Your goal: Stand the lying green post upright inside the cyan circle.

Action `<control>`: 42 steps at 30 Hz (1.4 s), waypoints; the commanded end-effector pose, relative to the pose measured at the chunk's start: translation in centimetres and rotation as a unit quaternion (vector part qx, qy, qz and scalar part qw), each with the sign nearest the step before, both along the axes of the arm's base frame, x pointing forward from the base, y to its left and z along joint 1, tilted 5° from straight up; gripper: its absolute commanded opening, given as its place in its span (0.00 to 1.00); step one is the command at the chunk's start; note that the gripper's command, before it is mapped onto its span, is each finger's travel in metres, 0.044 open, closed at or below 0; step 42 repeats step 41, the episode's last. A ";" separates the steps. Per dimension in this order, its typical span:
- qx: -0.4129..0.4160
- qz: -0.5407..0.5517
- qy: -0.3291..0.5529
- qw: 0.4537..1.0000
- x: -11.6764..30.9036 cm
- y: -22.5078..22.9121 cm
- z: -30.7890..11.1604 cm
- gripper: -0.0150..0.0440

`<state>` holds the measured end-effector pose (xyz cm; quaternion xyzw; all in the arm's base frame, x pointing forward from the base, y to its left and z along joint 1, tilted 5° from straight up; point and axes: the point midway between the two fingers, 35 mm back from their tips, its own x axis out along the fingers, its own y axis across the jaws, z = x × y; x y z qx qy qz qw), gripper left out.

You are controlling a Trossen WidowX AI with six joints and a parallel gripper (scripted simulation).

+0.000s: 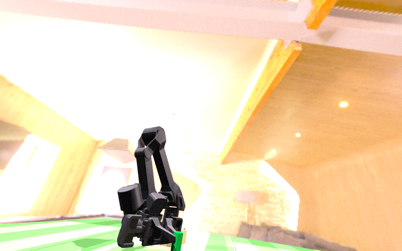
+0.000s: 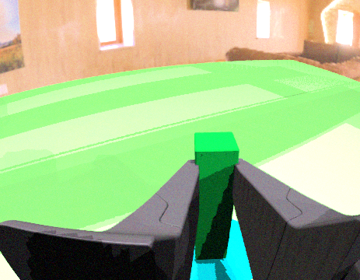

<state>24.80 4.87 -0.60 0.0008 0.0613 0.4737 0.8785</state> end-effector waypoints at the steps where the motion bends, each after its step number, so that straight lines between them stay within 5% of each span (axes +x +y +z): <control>1: 0.002 -0.001 0.005 1.000 0.0 0.0 -0.2 0.29; 17: 0.002 -0.001 0.005 1.000 0.0 0.0 -0.2 0.93; 42: 0.002 0.000 0.004 1.000 1.1 -0.6 6.2 0.93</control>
